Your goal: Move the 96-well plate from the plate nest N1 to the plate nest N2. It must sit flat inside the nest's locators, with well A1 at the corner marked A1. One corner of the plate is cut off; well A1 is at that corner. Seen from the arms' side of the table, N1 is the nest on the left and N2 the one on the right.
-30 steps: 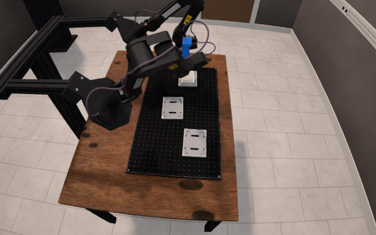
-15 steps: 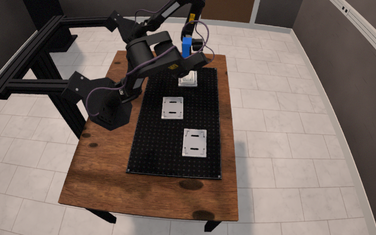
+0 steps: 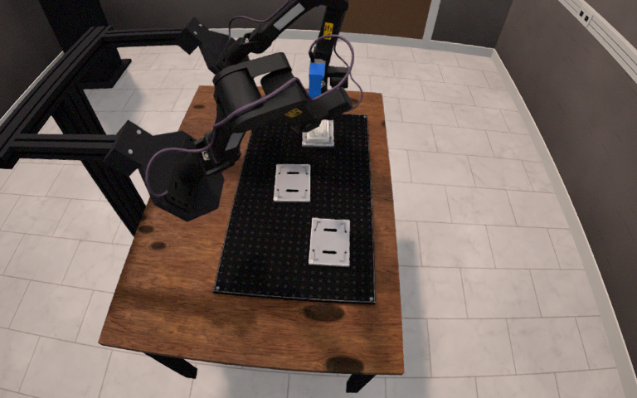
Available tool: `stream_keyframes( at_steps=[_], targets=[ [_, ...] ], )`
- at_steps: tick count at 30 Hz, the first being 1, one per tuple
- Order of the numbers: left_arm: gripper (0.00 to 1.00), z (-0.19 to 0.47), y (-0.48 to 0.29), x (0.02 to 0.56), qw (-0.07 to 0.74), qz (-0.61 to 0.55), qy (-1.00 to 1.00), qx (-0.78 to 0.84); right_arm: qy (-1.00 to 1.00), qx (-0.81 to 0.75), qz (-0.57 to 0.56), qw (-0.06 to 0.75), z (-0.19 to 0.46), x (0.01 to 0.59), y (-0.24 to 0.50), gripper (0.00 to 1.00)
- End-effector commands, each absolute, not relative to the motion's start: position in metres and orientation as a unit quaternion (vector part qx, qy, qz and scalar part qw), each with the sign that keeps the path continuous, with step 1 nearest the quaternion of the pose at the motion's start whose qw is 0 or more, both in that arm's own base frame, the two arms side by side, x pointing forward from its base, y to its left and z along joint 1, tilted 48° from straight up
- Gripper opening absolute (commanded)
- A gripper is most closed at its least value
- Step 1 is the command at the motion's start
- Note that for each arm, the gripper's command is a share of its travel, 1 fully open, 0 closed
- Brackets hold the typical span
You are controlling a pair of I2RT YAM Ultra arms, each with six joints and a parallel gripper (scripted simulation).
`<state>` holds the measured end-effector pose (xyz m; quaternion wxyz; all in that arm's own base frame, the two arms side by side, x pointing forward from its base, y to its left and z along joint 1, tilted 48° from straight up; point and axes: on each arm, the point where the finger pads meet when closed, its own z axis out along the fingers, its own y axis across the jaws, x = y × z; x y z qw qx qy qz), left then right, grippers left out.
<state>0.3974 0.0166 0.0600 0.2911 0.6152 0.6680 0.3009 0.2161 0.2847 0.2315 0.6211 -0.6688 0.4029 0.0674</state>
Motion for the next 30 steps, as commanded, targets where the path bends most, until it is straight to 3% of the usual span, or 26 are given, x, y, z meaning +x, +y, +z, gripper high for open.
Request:
stream_keyframes(
  at_steps=[1,30],
  targets=[
    [1.0,0.06,0.013,0.4,0.287,0.296,0.663,0.624,0.383,-0.671,0.077,0.63,0.241,0.207,0.288,1.0],
    [1.0,0.035,0.015,0.428,0.291,0.301,0.66,0.624,0.383,-0.671,0.077,0.63,0.241,0.207,0.288,1.0]
  ],
)
